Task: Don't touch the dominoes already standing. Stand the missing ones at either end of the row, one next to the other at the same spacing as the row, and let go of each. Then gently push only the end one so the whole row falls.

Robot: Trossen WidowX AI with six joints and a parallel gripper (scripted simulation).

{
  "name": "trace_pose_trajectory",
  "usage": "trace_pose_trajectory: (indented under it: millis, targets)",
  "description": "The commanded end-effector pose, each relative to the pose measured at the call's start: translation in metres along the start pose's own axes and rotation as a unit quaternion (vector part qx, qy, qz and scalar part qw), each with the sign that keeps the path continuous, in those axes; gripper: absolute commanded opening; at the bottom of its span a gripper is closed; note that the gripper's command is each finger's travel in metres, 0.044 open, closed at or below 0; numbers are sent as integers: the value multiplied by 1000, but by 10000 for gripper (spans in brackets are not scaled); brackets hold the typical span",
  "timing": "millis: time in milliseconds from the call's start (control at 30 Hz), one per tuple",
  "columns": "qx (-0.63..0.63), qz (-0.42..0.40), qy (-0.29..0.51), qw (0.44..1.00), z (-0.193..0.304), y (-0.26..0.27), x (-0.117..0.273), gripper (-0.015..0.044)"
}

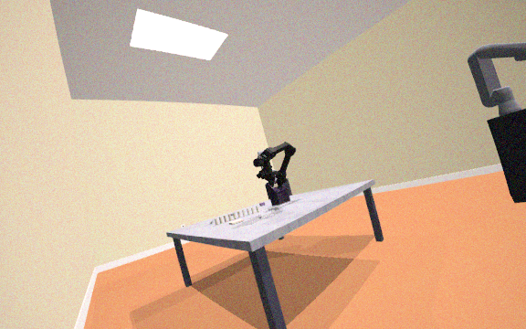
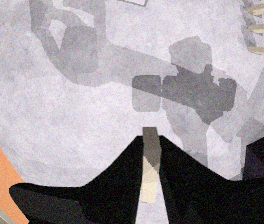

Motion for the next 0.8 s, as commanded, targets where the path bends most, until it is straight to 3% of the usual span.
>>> trace_pose_trajectory:
  millis: [0, 767]
  targets:
    - [-4, 8, -2, 1000, 3, 2, -2, 27]
    - [27, 221, -196, 955, 10, -17, -57, 27]
Point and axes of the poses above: the point midway between the two fingers, 35 mm back from their tips, its own x axis back along the fingers, its own y axis across the jaws, z = x × y, the point moved 3 cm from there along x, back along the fingers, and after that the axes turned 5 degrees about x, right-handed, at the moved point
